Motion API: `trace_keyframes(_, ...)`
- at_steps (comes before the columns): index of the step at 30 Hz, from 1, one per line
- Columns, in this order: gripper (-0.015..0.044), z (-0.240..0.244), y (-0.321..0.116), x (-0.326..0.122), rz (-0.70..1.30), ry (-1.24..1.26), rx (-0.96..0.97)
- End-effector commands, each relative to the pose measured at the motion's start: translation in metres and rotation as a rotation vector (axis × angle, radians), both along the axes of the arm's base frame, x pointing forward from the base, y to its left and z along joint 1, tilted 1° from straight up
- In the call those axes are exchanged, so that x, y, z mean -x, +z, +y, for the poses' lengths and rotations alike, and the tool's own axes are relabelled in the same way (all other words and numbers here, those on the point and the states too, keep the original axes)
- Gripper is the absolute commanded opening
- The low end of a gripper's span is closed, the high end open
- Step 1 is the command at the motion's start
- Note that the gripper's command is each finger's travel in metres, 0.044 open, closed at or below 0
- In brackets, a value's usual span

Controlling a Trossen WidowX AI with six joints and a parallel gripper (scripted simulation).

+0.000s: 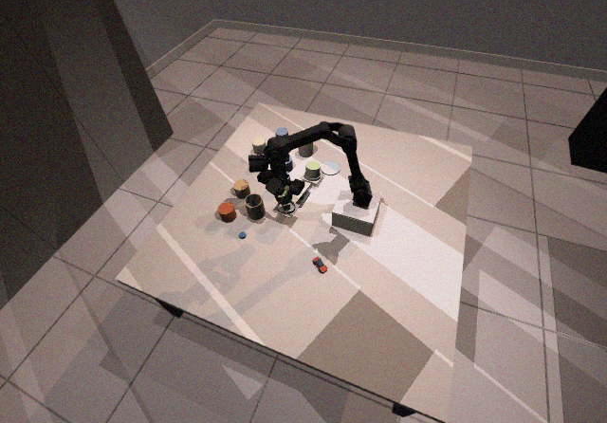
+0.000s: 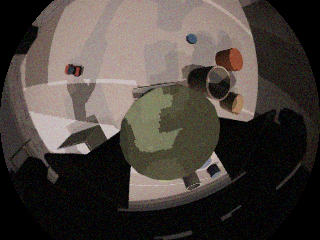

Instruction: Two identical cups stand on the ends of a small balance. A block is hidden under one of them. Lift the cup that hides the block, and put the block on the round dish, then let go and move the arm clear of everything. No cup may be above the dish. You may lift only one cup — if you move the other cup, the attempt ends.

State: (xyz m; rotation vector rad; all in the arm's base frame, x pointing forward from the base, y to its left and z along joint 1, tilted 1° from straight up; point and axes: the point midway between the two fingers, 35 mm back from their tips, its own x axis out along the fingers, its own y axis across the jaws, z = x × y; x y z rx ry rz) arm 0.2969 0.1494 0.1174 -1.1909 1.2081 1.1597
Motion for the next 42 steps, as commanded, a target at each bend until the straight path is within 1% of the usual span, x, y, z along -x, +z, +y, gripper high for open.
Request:
trace_keyframes(1, 0.0000, 0.000, 0.000, 0.000, 0.000, 0.000, 0.000)
trace_keyframes(17, 0.0000, 0.001, -0.001, 0.000, 0.000, 0.000, 0.000)
trace_keyframes(28, 0.0000, 0.052, -0.041, 0.028, -0.003, 0.001, -0.008)
trace_keyframes(42, 0.0000, 0.104, -0.092, 0.085, -0.003, 0.003, -0.018)
